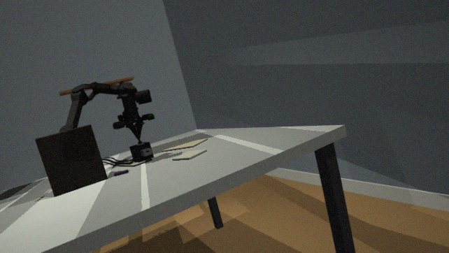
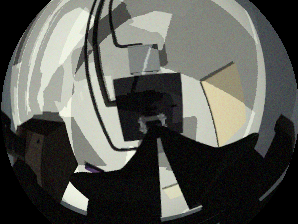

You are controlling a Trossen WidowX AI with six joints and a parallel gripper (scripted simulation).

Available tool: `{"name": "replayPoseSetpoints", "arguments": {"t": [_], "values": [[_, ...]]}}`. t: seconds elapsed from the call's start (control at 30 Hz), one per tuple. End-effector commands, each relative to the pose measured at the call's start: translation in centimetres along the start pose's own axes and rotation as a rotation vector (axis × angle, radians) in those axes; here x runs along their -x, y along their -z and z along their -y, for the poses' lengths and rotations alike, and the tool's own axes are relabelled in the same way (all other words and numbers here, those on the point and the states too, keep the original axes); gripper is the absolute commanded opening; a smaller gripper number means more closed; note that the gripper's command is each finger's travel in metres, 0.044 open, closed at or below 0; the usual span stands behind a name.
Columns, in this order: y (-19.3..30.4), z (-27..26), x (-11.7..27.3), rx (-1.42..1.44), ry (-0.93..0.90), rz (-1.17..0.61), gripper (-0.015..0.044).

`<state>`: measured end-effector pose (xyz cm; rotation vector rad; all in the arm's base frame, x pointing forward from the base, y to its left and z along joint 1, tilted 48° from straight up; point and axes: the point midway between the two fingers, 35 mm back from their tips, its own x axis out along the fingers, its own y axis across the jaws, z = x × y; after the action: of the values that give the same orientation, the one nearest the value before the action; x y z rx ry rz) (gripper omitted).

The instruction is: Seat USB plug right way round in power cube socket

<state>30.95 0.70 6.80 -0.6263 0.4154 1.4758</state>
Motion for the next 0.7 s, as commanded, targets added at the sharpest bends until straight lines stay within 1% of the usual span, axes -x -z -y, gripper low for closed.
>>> {"name": "replayPoseSetpoints", "arguments": {"t": [0.0,0.67], "values": [[-0.06,0.01,-0.1,-0.004,0.003,0.005,0.0],[-0.05,0.02,-0.34,-0.004,0.003,0.005,0.0]]}}
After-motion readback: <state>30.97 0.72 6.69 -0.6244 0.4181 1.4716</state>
